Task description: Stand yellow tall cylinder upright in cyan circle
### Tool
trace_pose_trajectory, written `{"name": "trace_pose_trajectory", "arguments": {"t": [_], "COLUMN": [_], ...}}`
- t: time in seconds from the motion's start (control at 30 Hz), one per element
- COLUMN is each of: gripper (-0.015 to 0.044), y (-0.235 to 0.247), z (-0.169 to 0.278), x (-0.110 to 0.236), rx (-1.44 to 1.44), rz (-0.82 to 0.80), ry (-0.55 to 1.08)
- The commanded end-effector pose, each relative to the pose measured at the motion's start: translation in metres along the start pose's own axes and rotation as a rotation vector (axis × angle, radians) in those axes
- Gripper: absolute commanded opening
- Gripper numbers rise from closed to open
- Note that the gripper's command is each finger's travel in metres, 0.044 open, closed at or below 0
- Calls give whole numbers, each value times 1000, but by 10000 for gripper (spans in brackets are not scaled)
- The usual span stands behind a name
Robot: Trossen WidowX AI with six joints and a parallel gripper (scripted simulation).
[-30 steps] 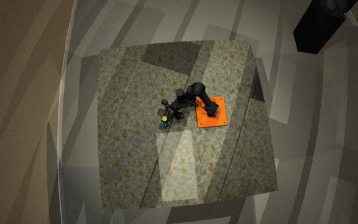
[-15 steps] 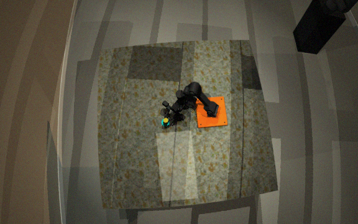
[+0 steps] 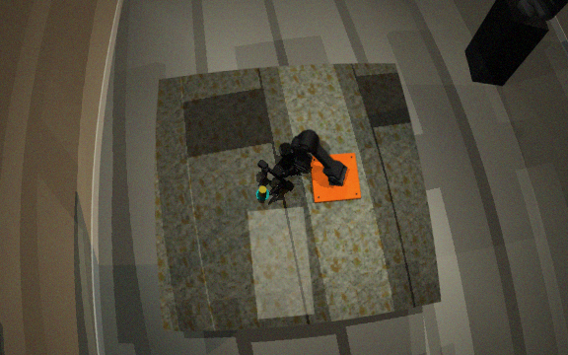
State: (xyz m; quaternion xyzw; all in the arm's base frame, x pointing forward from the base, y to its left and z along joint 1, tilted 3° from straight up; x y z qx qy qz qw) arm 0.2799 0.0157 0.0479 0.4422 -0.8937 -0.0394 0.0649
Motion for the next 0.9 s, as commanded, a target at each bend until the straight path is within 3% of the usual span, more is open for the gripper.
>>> {"name": "trace_pose_trajectory", "arguments": {"t": [0.0, 0.2, 0.87], "gripper": [394, 400, 400], "y": [0, 0, 2], "z": [0, -2, -80], "x": [0, 0, 9], "rx": [4, 0, -121], "rz": [4, 4, 11], "ry": [0, -1, -38]}}
Point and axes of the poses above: the point midway between the two fingers, 35 mm back from their tips, its own x axis back along the fingers, its own y axis across the jaws, z = x × y, the point moved 4 cm from there along x, back along the fingers, and after that the axes turned 13 degrees about -x, right-handed, at the moved point
